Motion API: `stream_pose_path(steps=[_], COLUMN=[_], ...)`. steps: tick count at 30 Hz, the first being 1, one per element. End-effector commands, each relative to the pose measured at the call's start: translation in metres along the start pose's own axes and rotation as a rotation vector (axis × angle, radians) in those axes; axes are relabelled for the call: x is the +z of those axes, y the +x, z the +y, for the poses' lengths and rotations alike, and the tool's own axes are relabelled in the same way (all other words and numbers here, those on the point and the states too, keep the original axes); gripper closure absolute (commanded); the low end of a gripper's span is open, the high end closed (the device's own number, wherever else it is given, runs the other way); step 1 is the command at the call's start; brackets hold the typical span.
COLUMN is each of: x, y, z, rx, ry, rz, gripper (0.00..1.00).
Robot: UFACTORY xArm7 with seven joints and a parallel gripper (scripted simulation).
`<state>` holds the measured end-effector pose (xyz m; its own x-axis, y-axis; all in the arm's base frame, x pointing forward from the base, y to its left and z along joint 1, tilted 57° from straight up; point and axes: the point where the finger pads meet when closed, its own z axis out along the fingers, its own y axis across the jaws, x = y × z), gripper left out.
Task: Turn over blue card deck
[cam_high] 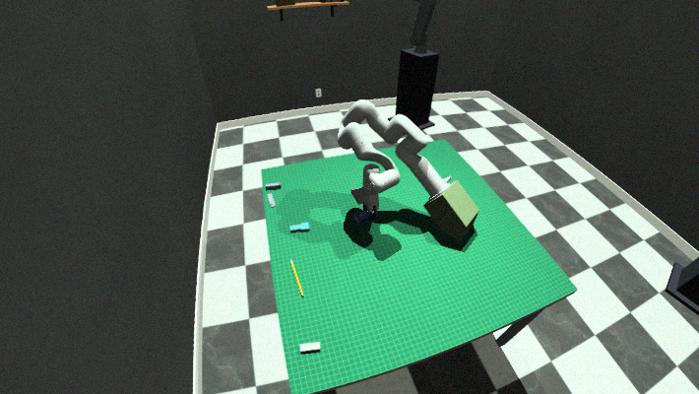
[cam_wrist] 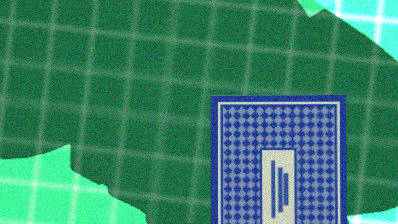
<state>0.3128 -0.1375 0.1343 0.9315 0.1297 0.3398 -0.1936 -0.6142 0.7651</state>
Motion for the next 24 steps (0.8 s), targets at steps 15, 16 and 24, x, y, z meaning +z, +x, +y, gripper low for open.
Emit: stream_pose_path(steps=[15, 16, 24], x=[-0.0008, -0.0008, -0.0008], y=[0.0009, 0.0009, 0.0009], z=[-0.0008, -0.0008, -0.0008], rx=[-0.001, -0.001, -0.001], ry=[0.001, 0.001, 0.001], rz=[0.003, 0.003, 0.003], gripper=[0.32, 0.32, 0.32])
